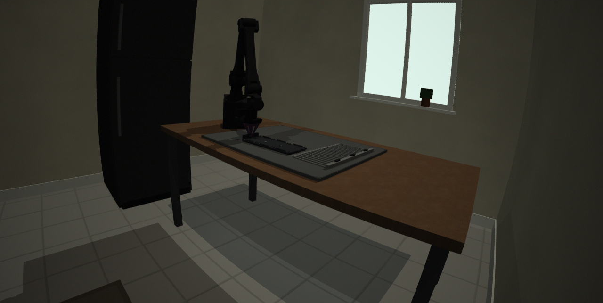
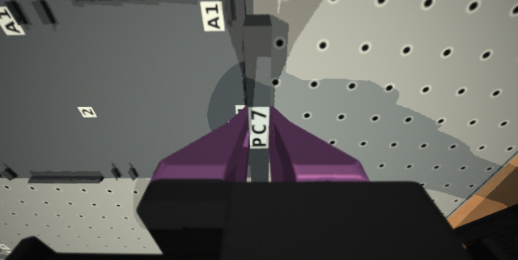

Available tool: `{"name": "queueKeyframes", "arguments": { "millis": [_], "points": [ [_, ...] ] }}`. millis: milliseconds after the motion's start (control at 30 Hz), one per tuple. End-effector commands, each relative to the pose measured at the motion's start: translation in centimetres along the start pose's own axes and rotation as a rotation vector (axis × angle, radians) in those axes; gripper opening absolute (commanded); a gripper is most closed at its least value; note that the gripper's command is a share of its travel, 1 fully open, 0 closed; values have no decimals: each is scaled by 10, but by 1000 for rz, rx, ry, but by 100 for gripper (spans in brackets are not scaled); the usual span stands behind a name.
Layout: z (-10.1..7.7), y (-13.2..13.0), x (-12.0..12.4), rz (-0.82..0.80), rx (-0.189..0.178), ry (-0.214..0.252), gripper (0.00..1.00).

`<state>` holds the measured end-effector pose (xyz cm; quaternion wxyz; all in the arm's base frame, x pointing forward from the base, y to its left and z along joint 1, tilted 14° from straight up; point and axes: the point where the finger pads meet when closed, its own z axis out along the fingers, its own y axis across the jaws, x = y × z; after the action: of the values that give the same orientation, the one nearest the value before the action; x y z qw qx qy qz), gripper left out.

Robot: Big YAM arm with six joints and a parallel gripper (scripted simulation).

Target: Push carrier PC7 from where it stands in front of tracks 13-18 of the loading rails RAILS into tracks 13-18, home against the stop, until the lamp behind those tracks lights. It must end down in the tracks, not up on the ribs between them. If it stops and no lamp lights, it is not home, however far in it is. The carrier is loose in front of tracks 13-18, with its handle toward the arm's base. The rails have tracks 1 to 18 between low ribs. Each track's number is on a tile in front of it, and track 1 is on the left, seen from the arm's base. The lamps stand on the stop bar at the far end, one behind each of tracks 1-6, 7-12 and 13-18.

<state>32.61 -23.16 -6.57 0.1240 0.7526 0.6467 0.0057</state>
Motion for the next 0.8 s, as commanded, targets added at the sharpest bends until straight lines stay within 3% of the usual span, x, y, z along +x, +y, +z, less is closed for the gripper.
{"name": "queueKeyframes", "arguments": {
  "millis": [0, 533, 567, 767],
  "points": [
    [-3, 9, -6, 48, -21, -10, 0],
    [-3, 9, -6, 48, -21, -10, 0],
    [2, 6, -8, 69, -16, -8, 0],
    [4, 3, 6, 47, -6, 0, 0]
  ]
}}
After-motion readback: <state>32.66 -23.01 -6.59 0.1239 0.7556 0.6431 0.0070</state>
